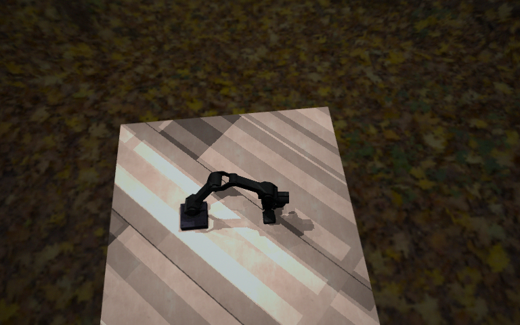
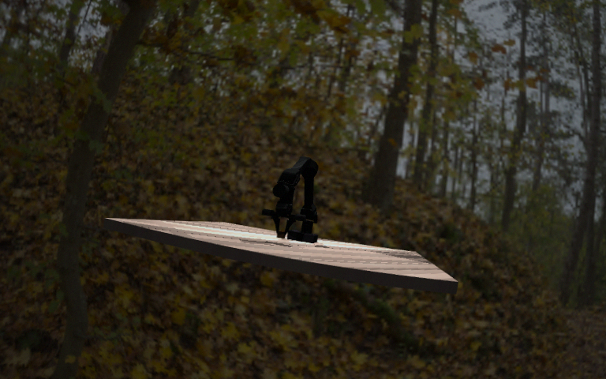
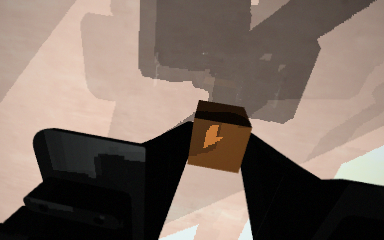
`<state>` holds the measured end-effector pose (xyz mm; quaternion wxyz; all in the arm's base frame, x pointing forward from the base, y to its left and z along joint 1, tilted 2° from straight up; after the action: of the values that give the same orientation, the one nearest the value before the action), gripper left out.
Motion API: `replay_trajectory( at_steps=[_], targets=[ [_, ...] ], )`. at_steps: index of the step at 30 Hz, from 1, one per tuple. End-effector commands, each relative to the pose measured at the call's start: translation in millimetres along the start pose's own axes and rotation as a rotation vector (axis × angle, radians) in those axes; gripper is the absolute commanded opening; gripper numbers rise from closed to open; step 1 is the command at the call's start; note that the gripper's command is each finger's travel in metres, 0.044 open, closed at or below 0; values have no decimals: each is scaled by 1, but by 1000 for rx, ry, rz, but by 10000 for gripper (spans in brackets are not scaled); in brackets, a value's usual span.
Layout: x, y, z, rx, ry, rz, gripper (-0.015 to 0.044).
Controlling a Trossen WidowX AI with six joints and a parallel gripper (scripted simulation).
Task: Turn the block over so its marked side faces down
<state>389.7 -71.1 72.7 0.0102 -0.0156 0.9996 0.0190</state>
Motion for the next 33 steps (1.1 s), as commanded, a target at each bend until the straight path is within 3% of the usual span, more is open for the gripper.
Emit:
replay_trajectory(
  at_steps=[1,33],
  targets=[
    [-1,-1,-5,4,-5,2,0],
    [18,1,10,50,-453,5,0]
  ],
)
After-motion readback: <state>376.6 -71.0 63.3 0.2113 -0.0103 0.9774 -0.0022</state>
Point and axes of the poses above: the point midway between the two fingers, 35 mm back from their tips, its own z axis out along the fingers, its own y axis across the jaws, x = y × z, the point moved 4 cm from there along -z, back along the fingers, and after that the axes turned 6 degrees about -z, right-handed, at the moved point
